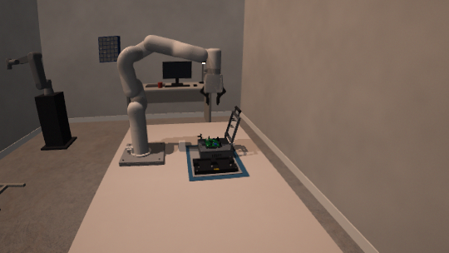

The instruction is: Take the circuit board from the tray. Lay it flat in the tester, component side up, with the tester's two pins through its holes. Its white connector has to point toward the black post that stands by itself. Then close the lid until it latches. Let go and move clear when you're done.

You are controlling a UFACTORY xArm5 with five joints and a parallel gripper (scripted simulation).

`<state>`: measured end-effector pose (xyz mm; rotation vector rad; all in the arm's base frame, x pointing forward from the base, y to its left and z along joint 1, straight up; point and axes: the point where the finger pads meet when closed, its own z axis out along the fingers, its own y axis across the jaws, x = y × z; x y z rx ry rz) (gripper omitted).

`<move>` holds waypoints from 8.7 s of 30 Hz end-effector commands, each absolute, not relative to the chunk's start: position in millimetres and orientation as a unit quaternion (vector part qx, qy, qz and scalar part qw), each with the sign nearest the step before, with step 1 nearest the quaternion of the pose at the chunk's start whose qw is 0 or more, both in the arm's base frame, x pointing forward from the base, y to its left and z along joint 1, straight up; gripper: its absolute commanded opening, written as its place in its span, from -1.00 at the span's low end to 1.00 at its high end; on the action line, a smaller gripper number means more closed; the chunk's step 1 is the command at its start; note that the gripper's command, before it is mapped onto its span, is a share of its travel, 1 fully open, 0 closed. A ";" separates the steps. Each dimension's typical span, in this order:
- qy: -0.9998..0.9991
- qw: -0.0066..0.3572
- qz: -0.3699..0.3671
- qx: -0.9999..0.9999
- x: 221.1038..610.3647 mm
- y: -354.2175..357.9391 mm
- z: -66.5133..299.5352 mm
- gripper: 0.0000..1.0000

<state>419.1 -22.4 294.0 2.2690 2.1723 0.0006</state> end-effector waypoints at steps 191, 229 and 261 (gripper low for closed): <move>0.692 0.002 0.002 0.722 564.4 -29.1 254.4 -1.00; 0.692 0.002 0.002 0.722 563.8 -29.0 254.6 -1.00; 0.692 0.002 0.002 0.722 555.0 -28.6 256.6 -1.00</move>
